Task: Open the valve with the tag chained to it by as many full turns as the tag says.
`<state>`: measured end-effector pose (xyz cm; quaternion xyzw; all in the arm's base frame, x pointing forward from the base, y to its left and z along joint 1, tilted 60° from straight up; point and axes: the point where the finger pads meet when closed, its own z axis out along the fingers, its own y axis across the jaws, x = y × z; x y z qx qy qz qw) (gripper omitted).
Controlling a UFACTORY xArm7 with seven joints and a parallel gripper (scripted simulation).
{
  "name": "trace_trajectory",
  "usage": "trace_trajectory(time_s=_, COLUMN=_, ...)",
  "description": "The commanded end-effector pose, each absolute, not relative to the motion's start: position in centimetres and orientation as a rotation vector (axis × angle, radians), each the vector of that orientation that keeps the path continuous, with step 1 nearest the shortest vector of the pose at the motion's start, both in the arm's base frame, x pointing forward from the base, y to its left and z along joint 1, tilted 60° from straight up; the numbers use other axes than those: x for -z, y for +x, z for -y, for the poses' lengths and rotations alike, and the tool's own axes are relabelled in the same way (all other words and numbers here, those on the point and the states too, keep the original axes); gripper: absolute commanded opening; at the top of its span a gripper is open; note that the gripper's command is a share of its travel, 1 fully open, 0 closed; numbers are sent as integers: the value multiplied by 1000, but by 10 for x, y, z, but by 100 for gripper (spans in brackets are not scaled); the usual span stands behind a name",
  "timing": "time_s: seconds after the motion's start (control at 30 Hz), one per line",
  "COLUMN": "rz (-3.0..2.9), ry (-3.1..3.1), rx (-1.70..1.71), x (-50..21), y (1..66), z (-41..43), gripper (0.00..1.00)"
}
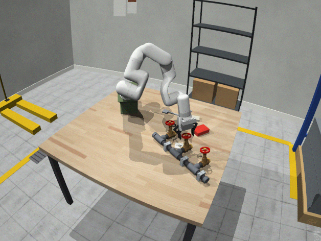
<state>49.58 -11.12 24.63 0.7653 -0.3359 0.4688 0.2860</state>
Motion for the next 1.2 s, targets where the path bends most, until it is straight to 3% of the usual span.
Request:
trace_trajectory(time_s=0.0, rz=1159, ry=1952, rx=-1373, x=-248, y=497, z=110, gripper=100)
trace_trajectory(time_s=0.3, rz=1617, ry=1728, rx=-1553, x=-248, y=497, z=110, gripper=100)
trace_trajectory(time_s=0.77, rz=1617, ry=1728, rx=-1553, x=-248, y=497, z=110, gripper=100)
trace_trajectory(time_s=0.8, rz=1617, ry=1728, rx=-1553, x=-248, y=497, z=110, gripper=0)
trace_trajectory(time_s=1.17, rz=1617, ry=1728, rx=-1553, x=-248, y=497, z=110, gripper=0)
